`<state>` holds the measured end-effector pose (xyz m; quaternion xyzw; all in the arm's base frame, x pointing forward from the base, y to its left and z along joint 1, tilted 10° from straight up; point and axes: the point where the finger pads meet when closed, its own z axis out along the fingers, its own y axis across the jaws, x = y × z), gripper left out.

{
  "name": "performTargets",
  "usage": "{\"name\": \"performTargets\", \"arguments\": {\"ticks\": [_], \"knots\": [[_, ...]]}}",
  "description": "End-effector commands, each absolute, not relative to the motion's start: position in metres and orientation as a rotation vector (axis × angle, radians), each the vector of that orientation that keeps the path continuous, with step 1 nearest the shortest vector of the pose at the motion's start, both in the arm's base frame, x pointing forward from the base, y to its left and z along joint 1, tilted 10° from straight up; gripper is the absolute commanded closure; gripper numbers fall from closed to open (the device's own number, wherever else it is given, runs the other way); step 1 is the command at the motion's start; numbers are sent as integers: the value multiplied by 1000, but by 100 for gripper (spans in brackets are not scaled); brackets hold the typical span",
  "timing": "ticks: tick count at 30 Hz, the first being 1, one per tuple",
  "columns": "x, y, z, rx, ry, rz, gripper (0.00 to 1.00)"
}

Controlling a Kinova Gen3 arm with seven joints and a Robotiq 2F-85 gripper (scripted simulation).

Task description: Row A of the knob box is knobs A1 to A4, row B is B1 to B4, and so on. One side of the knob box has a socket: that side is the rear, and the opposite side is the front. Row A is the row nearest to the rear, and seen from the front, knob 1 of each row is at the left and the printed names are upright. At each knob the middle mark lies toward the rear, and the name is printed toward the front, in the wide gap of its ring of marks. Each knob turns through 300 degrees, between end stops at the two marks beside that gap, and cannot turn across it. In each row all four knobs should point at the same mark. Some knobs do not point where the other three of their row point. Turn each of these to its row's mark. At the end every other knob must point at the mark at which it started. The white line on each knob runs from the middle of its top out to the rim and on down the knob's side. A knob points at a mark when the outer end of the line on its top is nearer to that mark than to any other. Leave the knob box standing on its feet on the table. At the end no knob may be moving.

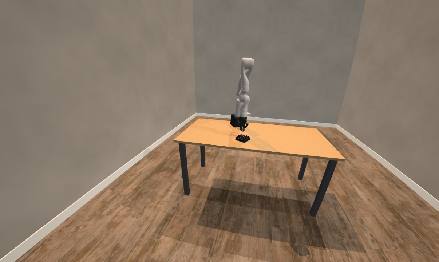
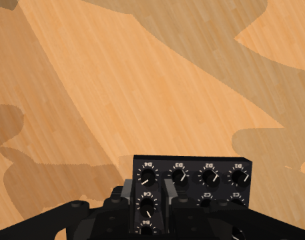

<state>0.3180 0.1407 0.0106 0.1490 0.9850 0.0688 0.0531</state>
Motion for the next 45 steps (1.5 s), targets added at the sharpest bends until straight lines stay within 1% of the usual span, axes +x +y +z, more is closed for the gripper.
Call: {"name": "performTargets", "arguments": {"ticks": [1,8,20,22,34,45], "knots": [[318,141,11,478,2991,210,81],[317,140,12,630,2972,213,81],[314,136,18,1433,2731,230,81],[314,136,18,1433,2731,230,81],[314,137,27,2274,2156,257,81],[316,138,31,2565,1837,272,81]]}}
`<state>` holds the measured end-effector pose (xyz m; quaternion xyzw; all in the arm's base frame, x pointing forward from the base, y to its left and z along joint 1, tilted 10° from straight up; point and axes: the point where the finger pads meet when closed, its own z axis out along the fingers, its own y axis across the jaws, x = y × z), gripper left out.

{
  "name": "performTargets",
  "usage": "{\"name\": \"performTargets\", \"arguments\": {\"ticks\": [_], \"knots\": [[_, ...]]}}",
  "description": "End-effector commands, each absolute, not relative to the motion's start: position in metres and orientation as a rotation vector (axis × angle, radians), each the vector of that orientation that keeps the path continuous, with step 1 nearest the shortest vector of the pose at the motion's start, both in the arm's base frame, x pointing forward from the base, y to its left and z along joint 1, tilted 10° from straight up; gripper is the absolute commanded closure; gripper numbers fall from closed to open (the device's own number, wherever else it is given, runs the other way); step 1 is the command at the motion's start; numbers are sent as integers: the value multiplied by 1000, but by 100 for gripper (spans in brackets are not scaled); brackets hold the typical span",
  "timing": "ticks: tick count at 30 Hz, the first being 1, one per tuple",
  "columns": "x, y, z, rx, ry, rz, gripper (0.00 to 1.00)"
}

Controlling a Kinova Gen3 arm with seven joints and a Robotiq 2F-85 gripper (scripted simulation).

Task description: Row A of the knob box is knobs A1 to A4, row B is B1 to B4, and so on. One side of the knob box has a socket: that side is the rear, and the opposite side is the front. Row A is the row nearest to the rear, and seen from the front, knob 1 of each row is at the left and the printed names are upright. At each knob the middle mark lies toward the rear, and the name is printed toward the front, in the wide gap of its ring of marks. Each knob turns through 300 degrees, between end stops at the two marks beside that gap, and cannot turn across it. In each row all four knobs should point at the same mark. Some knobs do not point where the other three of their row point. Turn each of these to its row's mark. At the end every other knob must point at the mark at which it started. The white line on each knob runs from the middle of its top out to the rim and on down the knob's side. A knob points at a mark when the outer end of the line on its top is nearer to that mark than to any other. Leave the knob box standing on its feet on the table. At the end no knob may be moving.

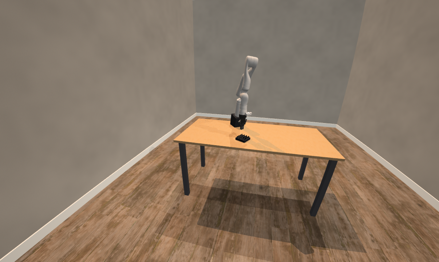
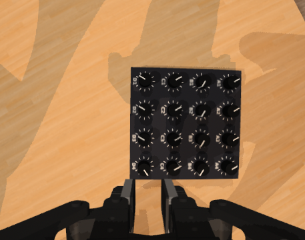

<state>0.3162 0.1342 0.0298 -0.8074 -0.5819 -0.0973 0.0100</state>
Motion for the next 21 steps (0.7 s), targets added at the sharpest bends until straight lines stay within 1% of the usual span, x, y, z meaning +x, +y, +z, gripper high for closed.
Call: {"name": "performTargets", "arguments": {"ticks": [1,21], "knots": [[317,138,32,-2536,-1790,-268,81],[317,138,32,-2561,-1748,-269,81]]}}
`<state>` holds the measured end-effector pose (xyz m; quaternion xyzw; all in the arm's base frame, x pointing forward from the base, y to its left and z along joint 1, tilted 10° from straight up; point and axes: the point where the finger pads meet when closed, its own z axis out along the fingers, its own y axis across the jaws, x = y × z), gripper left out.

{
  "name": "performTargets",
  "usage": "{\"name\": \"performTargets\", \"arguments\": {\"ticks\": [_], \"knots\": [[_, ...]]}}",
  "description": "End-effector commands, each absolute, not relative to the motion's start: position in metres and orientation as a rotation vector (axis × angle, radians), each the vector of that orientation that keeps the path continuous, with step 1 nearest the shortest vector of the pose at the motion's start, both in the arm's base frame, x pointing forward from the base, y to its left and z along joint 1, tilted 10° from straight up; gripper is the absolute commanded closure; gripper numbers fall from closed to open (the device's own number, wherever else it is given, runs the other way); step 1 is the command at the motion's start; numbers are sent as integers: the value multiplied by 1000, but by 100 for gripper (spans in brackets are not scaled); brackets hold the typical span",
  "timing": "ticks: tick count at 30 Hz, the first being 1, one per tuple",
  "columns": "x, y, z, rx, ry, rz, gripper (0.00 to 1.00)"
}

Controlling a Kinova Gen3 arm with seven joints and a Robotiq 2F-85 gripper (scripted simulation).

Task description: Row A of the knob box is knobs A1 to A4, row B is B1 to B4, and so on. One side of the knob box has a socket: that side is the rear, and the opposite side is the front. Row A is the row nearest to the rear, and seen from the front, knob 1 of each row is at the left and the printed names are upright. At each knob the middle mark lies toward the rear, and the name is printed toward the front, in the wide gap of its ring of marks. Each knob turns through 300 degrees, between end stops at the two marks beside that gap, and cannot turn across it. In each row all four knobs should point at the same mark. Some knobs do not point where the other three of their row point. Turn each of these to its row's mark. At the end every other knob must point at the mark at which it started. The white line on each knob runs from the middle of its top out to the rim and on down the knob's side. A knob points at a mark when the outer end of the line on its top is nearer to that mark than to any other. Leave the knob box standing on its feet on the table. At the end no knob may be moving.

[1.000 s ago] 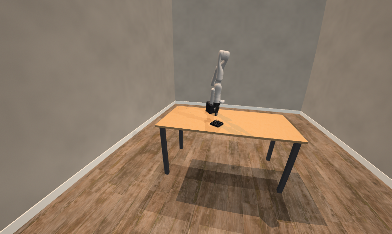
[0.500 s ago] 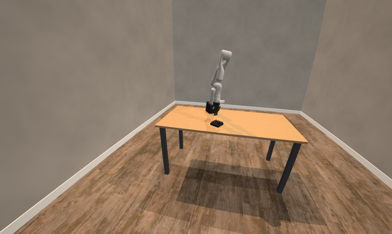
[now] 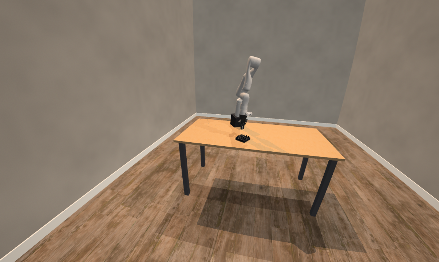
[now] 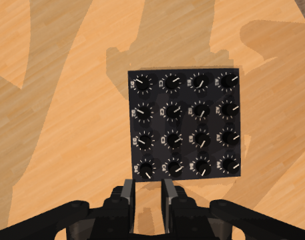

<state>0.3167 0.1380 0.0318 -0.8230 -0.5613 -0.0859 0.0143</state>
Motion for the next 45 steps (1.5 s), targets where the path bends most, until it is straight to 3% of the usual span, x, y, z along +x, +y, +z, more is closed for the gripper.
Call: {"name": "performTargets", "arguments": {"ticks": [1,45], "knots": [[317,138,32,-2561,-1748,-269,81],[318,139,24,-2562,-1748,-270,81]]}}
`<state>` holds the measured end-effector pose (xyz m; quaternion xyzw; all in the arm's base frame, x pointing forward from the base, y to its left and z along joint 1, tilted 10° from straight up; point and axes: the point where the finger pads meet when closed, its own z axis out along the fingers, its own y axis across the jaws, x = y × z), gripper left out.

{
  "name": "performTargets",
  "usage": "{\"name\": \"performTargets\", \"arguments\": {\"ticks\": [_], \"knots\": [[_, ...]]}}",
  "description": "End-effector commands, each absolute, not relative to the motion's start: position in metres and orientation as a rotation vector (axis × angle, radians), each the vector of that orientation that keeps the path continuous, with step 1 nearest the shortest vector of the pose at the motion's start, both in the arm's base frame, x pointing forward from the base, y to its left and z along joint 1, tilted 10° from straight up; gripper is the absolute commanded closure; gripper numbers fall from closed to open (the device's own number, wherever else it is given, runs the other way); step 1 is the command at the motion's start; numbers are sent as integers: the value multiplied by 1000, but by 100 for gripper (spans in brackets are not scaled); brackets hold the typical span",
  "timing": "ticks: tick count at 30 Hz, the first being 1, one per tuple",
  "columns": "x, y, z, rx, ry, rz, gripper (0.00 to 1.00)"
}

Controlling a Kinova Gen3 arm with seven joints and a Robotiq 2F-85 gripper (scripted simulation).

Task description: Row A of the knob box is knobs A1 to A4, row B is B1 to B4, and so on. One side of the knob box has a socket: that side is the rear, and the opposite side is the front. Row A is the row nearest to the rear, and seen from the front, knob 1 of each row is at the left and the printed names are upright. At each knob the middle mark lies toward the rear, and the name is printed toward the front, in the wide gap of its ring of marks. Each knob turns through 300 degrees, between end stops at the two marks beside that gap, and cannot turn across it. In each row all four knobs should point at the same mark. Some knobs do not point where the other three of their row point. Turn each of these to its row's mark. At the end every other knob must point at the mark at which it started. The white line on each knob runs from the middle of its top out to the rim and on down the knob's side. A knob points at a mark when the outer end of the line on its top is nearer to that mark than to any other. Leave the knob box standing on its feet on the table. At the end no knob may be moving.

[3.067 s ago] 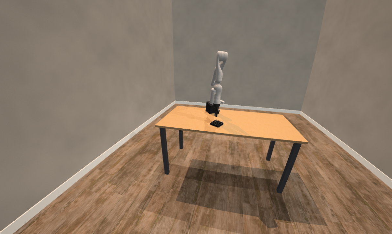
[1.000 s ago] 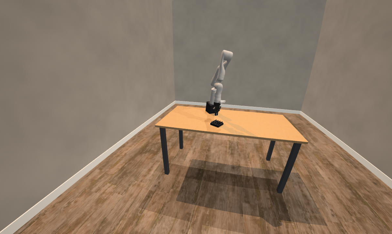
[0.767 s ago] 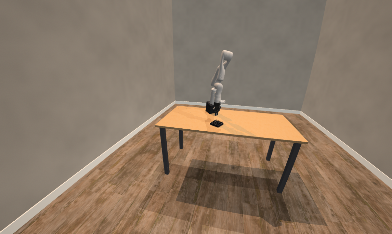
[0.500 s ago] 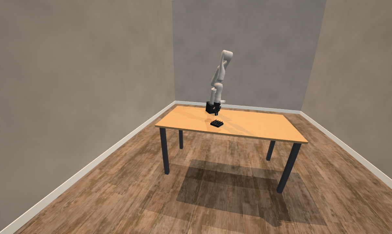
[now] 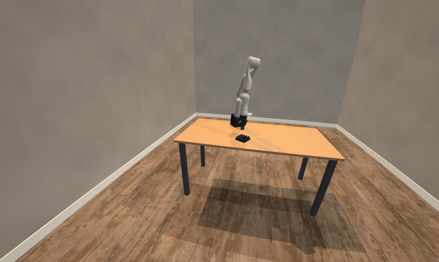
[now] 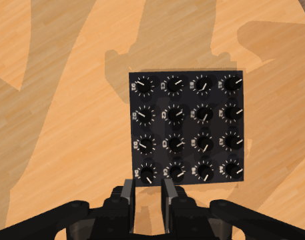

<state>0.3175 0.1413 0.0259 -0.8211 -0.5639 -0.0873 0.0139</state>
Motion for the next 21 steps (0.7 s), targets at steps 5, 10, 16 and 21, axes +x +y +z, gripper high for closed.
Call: {"name": "performTargets", "arguments": {"ticks": [5,10,16,21], "knots": [[318,140,18,-2562,-1748,-270,81],[319,141,12,-2562,-1748,-270,81],[320,142,7,-2562,-1748,-270,81],[320,142,0,-2562,-1748,-270,81]]}}
